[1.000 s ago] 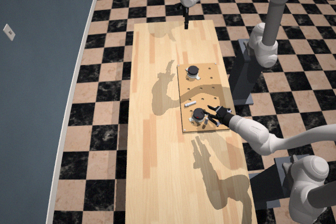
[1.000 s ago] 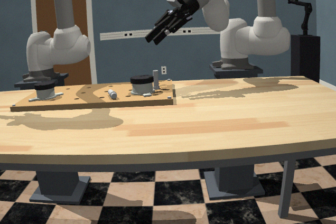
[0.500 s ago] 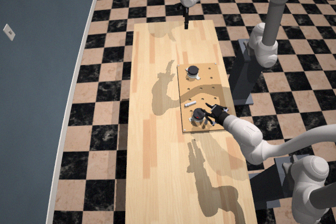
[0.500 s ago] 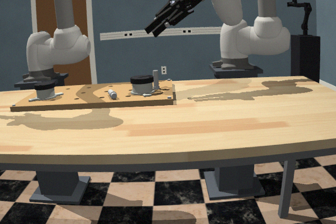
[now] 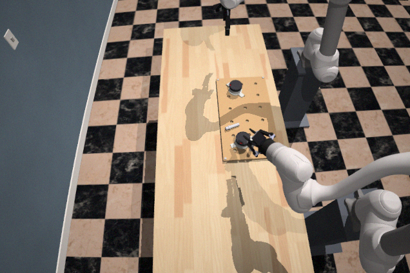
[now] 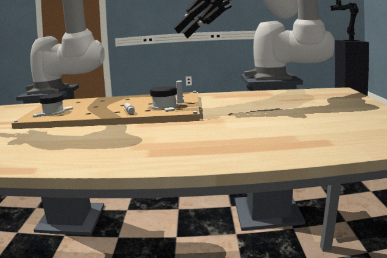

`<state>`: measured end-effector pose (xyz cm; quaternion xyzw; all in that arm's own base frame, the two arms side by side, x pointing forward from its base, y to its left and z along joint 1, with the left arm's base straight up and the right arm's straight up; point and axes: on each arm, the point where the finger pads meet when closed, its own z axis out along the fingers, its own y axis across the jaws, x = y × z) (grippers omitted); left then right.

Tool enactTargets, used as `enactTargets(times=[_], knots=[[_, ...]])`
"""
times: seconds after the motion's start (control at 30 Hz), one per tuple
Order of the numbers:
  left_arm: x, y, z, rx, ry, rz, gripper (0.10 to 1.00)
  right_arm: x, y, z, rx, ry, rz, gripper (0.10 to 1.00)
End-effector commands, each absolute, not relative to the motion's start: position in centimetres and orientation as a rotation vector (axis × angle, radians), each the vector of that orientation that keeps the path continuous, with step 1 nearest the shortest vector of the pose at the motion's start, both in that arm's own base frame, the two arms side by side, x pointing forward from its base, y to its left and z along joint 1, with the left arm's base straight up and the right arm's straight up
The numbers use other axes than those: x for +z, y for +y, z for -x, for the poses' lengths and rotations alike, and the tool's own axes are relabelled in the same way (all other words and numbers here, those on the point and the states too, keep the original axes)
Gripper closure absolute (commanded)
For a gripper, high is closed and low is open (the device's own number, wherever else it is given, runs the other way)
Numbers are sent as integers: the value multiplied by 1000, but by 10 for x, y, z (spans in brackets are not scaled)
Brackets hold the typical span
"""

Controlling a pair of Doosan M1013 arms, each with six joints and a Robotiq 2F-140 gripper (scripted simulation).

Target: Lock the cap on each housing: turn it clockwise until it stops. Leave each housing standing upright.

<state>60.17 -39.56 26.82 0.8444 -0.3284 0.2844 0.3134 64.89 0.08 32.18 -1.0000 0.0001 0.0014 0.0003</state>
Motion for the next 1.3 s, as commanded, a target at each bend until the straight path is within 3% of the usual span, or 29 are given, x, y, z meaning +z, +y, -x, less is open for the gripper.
enactTargets(times=[0.0, 1.27], knots=[[274, -377, -609, 654, -851, -2276, 770, 322, 1, -649, 3, 1, 3141, 98], [287, -155, -643, 165, -467, -2811, 770, 322, 1, -649, 3, 1, 3141, 98]])
